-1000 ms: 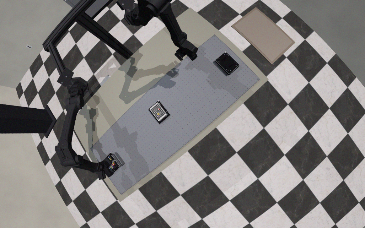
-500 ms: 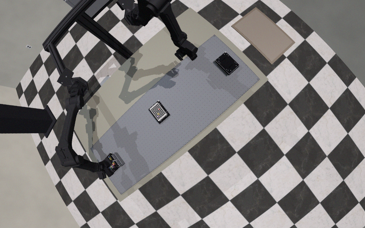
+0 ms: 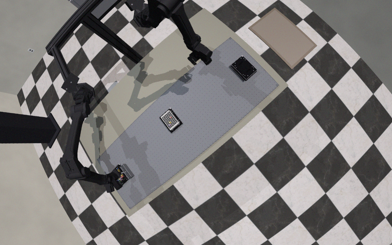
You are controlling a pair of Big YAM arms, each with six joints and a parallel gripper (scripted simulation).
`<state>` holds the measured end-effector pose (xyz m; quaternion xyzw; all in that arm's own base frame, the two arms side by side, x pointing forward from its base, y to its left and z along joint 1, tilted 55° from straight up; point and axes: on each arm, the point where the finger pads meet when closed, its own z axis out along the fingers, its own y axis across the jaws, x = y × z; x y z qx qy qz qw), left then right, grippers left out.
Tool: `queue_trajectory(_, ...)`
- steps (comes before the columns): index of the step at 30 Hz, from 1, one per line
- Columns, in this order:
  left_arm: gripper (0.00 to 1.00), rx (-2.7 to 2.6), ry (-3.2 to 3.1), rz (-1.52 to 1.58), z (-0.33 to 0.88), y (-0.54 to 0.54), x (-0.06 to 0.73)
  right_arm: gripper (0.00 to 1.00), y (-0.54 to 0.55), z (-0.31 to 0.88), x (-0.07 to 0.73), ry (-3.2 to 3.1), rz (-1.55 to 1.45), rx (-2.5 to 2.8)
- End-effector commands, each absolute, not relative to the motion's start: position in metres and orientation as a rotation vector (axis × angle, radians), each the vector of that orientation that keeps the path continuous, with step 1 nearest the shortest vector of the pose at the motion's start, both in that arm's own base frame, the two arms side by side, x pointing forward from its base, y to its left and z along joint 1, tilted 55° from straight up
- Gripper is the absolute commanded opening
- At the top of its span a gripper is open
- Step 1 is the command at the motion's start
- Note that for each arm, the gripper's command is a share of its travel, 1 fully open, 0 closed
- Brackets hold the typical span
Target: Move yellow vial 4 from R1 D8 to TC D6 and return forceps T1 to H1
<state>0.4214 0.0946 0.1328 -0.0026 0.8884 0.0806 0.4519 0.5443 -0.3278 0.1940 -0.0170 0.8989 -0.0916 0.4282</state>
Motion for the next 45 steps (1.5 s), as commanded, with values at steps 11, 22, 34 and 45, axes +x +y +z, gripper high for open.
queue_trajectory(11, 1.0, 0.004, 2.145, 0.22, 0.1498, 0.098, 0.4243, 0.07, -0.3272, 0.2029, 0.5579, 2.217, -0.235, -0.043)
queue_trajectory(22, 1.0, 0.004, 2.145, 0.22, 0.1498, 0.098, 0.4243, 0.07, -0.3276, 0.1989, 0.5601, 2.221, -0.232, -0.042)
queue_trajectory(34, 1.0, 0.004, 2.145, 0.22, 0.1498, 0.098, 0.4243, 0.07, -0.3267, 0.2003, 0.5623, 2.216, -0.235, -0.044)
queue_trajectory(45, 1.0, 0.004, 2.145, 0.22, 0.1498, 0.098, 0.4243, 0.07, -0.3278, 0.1958, 0.5646, 2.22, -0.232, -0.043)
